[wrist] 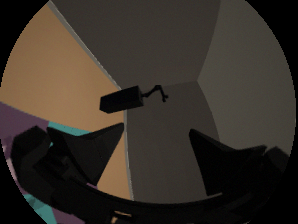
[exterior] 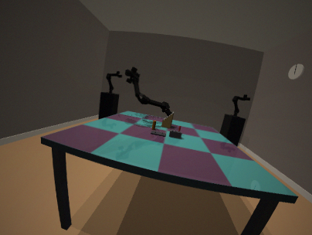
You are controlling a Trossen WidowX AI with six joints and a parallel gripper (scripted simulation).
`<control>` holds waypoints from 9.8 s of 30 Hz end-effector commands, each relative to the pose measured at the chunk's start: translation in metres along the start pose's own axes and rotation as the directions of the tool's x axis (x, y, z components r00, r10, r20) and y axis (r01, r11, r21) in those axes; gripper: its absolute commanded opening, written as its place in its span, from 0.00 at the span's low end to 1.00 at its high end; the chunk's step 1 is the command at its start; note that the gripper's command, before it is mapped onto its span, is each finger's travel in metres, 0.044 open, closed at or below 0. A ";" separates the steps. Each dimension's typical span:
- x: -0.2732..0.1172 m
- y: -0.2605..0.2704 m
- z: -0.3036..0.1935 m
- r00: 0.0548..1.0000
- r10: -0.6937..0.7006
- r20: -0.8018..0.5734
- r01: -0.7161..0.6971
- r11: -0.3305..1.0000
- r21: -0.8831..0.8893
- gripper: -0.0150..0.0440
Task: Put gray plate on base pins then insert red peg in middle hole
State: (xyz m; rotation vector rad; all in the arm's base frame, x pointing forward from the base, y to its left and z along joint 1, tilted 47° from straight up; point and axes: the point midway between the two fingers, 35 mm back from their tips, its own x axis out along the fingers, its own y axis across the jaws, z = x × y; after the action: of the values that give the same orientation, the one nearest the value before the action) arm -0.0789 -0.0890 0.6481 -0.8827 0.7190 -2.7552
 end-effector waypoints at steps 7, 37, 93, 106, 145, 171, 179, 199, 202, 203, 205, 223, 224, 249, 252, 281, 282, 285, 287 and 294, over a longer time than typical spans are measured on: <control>0.009 -0.119 -0.113 0.889 -0.361 -0.281 0.436 0.853 0.286 1.00; -0.295 -0.312 -0.296 -0.200 -0.748 -0.634 0.902 -0.393 0.180 1.00; -0.732 0.231 -0.284 -0.023 0.955 -0.297 -0.793 0.163 0.587 1.00; -0.730 0.307 -0.306 -0.021 0.955 -0.294 -0.793 0.163 0.587 1.00; -0.729 0.365 -0.323 -0.019 0.956 -0.292 -0.793 0.164 0.587 1.00; -0.732 0.357 -0.319 -0.021 0.956 -0.293 -0.793 0.163 0.587 0.25; -0.737 0.335 -0.311 -0.025 0.955 -0.296 -0.793 0.161 0.587 0.25; -0.741 0.276 -0.291 -0.028 0.954 -0.299 -0.793 0.161 0.588 0.25; -0.740 0.266 -0.288 -0.027 0.954 -0.299 -0.793 0.161 0.588 0.25; -0.740 0.263 -0.287 -0.027 0.954 -0.298 -0.793 0.161 0.588 0.25; -0.739 0.257 -0.285 -0.026 0.954 -0.298 -0.793 0.162 0.588 0.25; -0.727 0.254 -0.264 -0.029 0.953 -0.302 -0.793 0.161 0.587 0.25; -0.726 0.257 -0.262 -0.030 0.953 -0.302 -0.793 0.161 0.587 0.25; -0.687 0.311 -0.222 -0.034 0.953 -0.302 -0.791 0.159 0.591 0.25; -0.681 0.317 -0.218 -0.033 0.953 -0.301 -0.790 0.160 0.592 0.25; -0.646 0.350 -0.199 -0.016 0.957 -0.290 -0.786 0.167 0.595 0.25; -0.646 0.350 -0.199 -0.016 0.957 -0.290 -0.786 0.167 0.595 0.25; -0.646 0.350 -0.199 -0.016 0.957 -0.290 -0.786 0.167 0.595 0.25; -0.646 0.350 -0.199 -0.016 0.957 -0.290 -0.786 0.167 0.595 0.25; -0.646 0.351 -0.199 -0.016 0.957 -0.290 -0.786 0.167 0.595 0.25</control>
State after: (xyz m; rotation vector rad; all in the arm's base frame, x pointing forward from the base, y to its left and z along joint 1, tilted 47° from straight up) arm 0.3324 -0.1280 0.0078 0.6134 0.6037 -1.6566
